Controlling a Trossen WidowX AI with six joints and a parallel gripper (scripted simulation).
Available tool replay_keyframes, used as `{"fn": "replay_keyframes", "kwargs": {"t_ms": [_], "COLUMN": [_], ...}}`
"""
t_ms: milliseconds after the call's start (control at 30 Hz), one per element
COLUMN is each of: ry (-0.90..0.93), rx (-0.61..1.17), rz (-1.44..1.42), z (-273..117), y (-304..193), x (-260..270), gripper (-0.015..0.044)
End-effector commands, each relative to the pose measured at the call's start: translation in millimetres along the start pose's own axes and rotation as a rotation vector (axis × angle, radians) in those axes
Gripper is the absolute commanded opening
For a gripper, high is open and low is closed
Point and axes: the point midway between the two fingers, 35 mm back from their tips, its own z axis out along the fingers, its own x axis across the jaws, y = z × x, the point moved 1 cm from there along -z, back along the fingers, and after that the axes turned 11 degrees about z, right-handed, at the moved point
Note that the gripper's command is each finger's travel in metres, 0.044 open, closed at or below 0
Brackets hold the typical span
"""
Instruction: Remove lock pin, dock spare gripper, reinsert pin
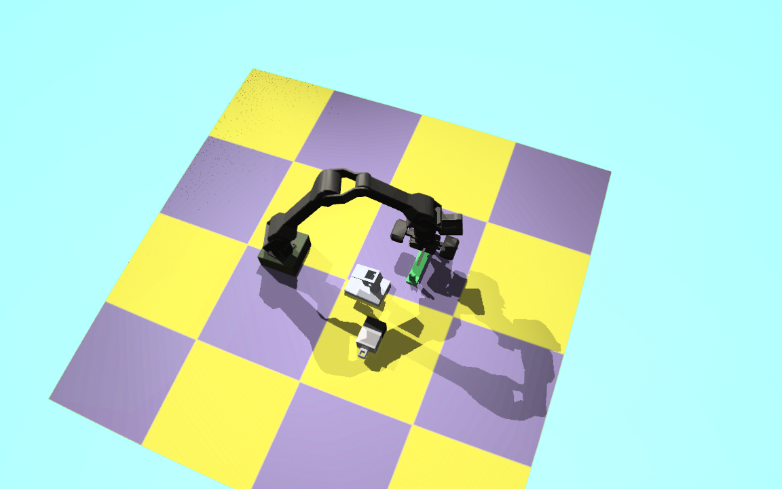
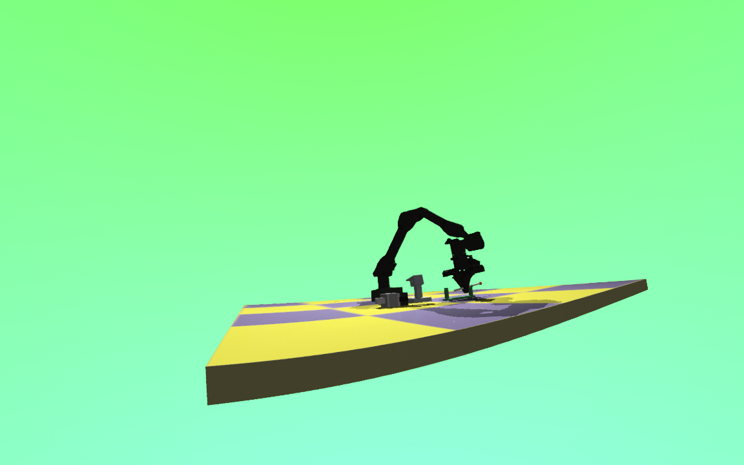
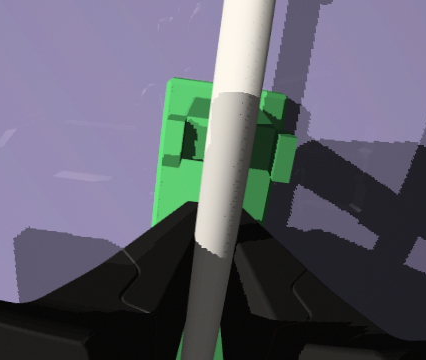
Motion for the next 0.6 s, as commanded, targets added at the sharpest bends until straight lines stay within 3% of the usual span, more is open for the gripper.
{"fn": "replay_keyframes", "kwargs": {"t_ms": [0, 567], "ry": [0.0, 0.024], "rx": [0.001, 0.014], "rz": [0.002, 0.006], "z": [-2, -30], "y": [0, 0], "x": [0, 6], "gripper": [0.0, 0.0]}}
